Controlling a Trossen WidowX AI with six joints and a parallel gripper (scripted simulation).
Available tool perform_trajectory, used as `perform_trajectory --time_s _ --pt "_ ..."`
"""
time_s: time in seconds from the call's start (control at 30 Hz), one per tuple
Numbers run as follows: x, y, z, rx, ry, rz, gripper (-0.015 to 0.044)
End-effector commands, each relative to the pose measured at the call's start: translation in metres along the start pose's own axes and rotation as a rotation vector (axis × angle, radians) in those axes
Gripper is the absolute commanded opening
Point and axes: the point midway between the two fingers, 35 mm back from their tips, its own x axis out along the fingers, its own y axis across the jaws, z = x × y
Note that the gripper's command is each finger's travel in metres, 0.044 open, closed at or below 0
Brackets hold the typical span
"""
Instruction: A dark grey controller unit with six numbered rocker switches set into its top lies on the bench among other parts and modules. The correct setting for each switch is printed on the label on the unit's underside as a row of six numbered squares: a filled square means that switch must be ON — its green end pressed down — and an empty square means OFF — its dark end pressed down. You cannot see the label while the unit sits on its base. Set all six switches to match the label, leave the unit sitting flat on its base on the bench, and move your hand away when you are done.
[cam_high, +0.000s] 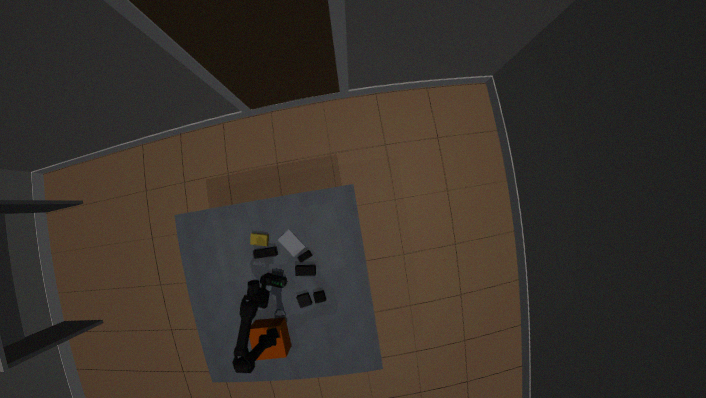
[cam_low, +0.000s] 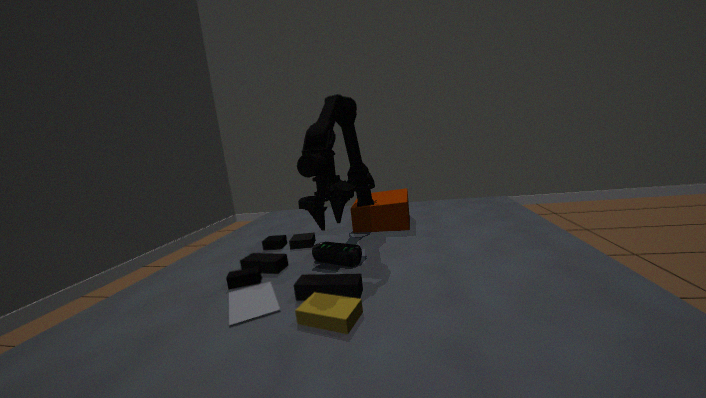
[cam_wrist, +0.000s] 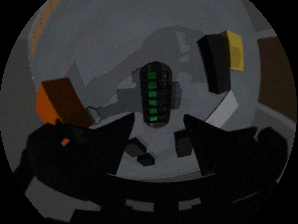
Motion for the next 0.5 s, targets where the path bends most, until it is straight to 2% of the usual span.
perform_trajectory --time_s 0.0,0.33,0.47 --pt "-0.0013 0.0002 -0.0001 0.004 0.001 0.001 0.0256" --pt "-0.0013 0.0002 -0.0001 0.004 0.001 0.001 0.0" --pt "-0.0013 0.0002 -0.0001 0.004 0.001 0.001 0.0"
